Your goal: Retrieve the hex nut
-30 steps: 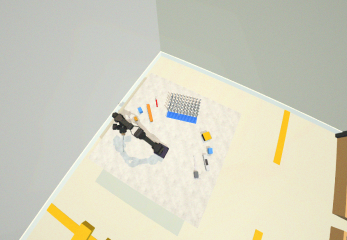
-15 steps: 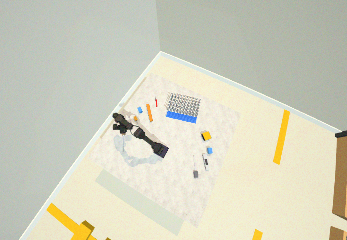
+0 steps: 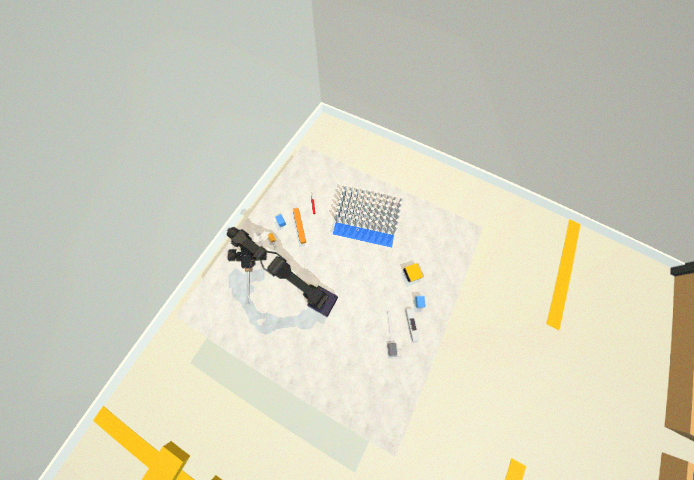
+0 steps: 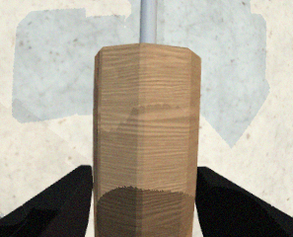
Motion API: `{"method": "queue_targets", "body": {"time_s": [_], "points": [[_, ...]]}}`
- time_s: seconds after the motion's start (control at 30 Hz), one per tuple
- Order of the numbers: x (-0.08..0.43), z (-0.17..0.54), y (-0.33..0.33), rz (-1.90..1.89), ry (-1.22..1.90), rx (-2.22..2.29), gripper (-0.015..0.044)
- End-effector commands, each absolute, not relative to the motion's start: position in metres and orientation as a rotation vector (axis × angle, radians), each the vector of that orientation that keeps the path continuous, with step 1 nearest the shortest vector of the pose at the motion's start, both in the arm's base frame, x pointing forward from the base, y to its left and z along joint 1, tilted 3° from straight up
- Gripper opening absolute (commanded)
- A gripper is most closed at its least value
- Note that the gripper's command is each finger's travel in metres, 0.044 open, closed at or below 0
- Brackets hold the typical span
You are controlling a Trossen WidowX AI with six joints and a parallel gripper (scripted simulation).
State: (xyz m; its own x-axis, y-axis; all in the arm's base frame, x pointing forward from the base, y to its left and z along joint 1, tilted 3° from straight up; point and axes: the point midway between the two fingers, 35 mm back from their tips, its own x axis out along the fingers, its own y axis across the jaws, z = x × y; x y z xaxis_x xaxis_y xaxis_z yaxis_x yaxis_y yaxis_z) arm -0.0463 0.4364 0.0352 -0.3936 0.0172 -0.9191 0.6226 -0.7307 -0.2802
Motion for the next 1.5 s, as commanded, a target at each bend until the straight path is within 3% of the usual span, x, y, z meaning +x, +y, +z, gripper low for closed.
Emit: {"method": "queue_targets", "body": {"time_s": [0.0, 1.47], "points": [[-0.047, 0.03, 0.435, -2.179, 0.865, 1.436, 0.0], [-0.048, -0.007, 0.429, -2.179, 0.865, 1.436, 0.0]]}}
